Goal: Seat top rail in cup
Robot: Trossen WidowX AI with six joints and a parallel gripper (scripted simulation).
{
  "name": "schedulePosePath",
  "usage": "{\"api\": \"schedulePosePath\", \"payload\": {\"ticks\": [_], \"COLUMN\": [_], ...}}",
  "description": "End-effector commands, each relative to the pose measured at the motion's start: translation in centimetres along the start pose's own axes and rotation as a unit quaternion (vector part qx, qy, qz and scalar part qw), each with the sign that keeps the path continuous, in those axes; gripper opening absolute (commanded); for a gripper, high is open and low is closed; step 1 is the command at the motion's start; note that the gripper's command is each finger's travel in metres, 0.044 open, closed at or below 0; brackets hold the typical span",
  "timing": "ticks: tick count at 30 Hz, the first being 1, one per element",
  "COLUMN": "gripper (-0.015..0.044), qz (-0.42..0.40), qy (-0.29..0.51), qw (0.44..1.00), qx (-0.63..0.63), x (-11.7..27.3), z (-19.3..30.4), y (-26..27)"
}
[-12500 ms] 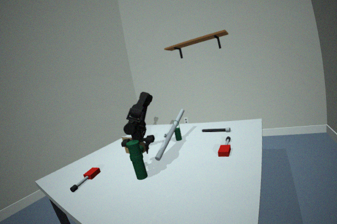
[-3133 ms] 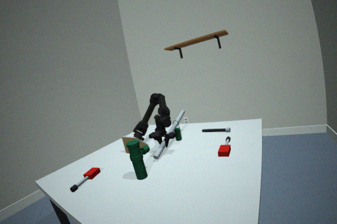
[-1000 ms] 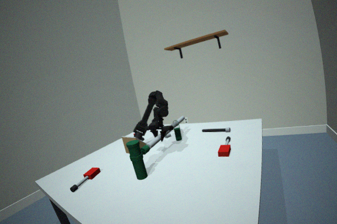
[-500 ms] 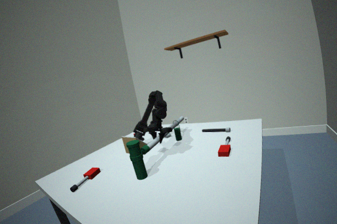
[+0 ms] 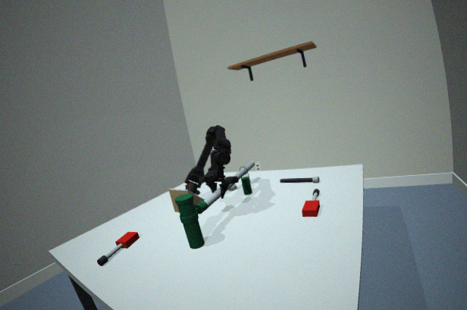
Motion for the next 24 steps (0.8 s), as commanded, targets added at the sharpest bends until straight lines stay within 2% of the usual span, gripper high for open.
{"api": "schedulePosePath", "payload": {"ticks": [1, 24], "gripper": [0.0, 0.0], "qz": [-0.007, -0.002], "qy": [-0.008, -0.002], "qw": [1.0, 1.0], "qx": [0.002, 0.001], "x": [0.36, 0.09], "z": [-0.41, -0.1], "y": [0.23, 0.06]}}
Point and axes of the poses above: the point midway between the two fingers, 35 mm back from their tips, its own x axis back along the fingers, its own y axis across the jaws, z = x × y, the point moved 6 cm from there along x, back along the fingers, and after that the axes turned 14 degrees about -x, right-handed, at the moved point
